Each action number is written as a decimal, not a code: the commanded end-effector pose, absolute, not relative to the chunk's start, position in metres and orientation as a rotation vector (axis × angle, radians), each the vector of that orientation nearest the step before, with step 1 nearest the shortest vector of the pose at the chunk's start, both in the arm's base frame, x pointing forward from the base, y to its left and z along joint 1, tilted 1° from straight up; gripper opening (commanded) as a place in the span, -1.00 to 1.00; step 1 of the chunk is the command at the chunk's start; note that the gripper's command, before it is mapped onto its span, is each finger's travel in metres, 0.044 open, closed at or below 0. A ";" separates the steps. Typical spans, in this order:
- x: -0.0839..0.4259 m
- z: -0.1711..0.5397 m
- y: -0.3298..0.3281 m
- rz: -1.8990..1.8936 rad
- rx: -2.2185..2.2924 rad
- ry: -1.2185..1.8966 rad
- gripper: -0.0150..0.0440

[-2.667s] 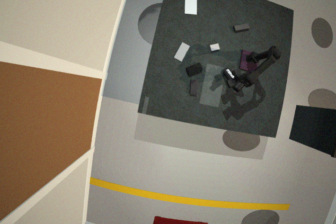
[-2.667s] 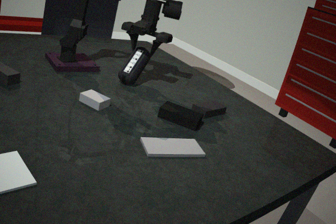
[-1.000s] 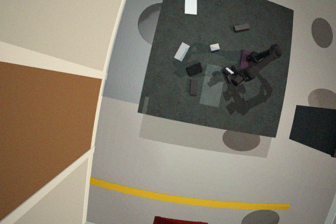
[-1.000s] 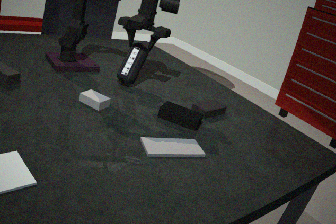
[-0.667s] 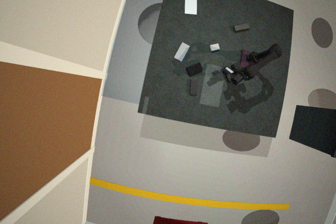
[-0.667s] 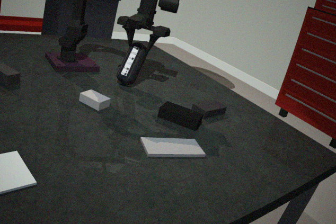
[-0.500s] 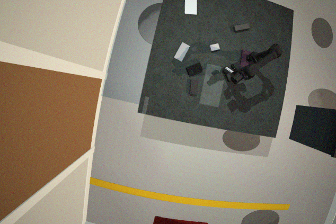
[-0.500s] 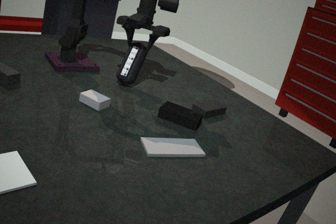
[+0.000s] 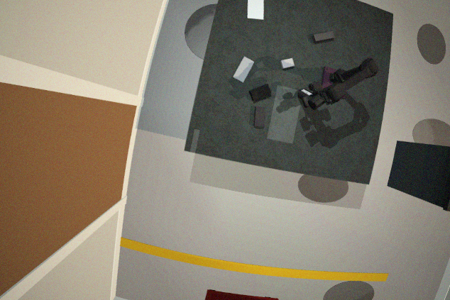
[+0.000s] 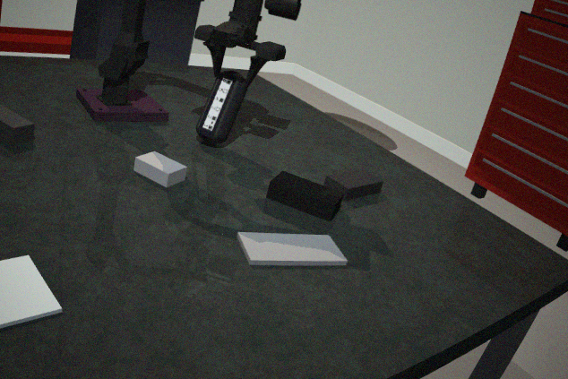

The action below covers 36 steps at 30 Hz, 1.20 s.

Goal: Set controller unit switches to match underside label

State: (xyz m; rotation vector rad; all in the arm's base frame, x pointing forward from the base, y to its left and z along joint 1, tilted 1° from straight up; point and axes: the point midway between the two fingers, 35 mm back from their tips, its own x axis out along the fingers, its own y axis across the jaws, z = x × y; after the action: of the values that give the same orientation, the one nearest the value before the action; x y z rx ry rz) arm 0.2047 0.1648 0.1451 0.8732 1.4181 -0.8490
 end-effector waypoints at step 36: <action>0.221 0.148 0.133 -0.854 0.866 1.405 0.65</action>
State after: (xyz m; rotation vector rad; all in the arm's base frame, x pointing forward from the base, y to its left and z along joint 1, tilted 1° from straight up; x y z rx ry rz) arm 0.2190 0.1374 0.1490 0.8758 1.4158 -0.8478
